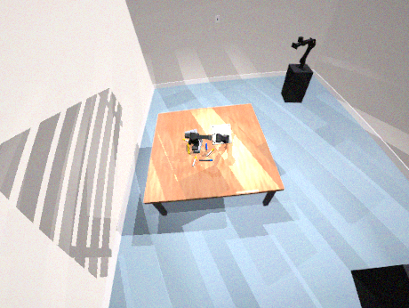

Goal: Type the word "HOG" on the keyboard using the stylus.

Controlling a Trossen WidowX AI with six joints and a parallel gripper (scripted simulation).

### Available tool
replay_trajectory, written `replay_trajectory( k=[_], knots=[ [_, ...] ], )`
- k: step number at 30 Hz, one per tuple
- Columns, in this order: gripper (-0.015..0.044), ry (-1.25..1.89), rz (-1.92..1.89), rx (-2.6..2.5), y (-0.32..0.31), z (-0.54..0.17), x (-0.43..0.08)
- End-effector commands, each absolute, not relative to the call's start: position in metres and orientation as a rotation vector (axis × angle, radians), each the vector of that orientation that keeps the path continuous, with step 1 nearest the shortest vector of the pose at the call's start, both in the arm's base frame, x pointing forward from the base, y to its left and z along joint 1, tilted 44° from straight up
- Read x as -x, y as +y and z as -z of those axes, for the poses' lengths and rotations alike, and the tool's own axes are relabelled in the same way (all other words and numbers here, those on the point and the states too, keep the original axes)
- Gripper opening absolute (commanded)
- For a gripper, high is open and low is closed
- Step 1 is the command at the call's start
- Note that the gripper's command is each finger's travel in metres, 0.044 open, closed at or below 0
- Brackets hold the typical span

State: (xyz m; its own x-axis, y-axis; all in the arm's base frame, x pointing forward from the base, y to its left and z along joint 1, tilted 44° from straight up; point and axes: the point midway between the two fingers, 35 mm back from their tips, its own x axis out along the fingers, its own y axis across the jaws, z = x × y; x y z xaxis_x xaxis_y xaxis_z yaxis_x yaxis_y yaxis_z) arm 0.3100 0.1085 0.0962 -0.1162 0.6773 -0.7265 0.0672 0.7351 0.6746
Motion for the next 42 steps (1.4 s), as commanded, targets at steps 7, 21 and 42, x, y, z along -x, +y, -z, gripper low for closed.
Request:
replay_trajectory(
  k=[7,21,42],
  knots=[
    [0.0000,1.633,-0.585,-0.623,0.102,-0.091,-0.312],
    [0.0000,1.634,-0.584,-0.622,0.066,-0.057,-0.307],
    [0.0000,1.635,-0.581,-0.620,0.031,-0.027,-0.290]
  ],
)
